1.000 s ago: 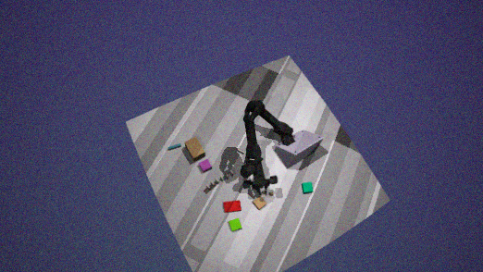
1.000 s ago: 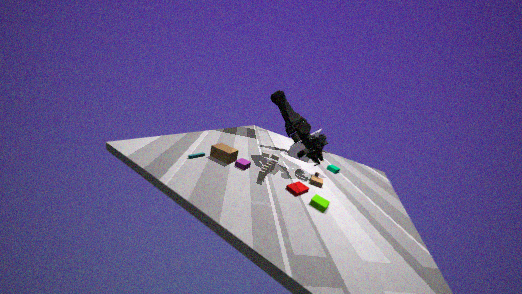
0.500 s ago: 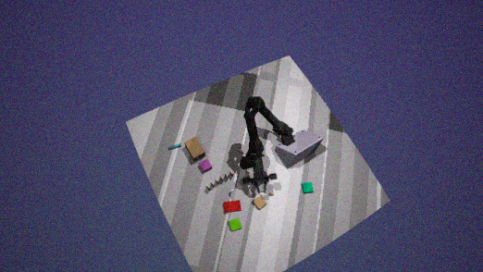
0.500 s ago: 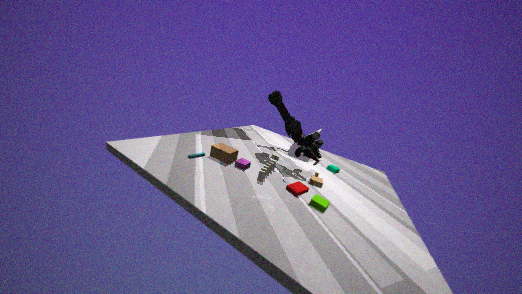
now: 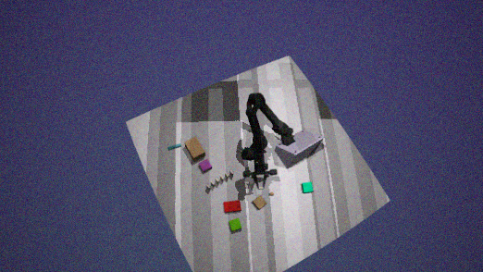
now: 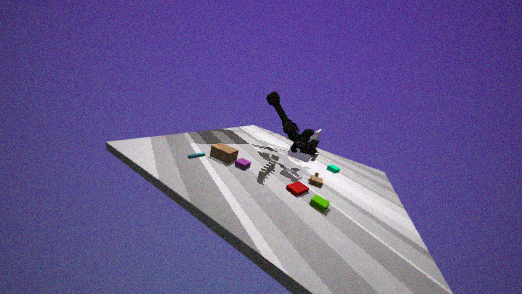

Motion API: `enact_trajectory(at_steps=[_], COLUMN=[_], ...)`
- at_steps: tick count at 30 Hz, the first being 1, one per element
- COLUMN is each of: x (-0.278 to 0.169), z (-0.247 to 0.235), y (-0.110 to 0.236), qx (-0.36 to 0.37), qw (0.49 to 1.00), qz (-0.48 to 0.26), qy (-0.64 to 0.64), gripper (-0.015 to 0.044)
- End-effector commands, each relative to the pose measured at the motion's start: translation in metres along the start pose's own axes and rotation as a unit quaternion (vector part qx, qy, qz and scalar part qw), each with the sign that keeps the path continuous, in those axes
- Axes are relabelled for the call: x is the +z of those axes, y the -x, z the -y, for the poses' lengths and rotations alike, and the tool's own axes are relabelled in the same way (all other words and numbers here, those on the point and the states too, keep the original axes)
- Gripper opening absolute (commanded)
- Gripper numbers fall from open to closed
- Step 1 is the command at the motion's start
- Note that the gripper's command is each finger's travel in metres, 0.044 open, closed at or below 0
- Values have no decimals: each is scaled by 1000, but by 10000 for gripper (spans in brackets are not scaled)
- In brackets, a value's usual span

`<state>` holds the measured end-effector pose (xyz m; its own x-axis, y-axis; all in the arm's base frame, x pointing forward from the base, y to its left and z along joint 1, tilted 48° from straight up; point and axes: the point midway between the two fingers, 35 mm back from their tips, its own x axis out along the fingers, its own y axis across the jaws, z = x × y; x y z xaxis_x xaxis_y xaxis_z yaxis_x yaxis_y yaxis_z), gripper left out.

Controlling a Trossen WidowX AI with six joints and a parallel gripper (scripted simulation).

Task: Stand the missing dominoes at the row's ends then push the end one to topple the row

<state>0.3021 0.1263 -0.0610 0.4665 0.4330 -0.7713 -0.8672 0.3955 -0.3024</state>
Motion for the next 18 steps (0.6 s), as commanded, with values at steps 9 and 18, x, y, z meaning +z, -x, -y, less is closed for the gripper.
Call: enact_trajectory(at_steps=[9, 18], x=[5, 5], z=[-2, -2], y=[23, 23], qx=[-32, -32], qw=[996, 996], qz=[64, 64], qy=[45, 45], gripper=[107, 107])
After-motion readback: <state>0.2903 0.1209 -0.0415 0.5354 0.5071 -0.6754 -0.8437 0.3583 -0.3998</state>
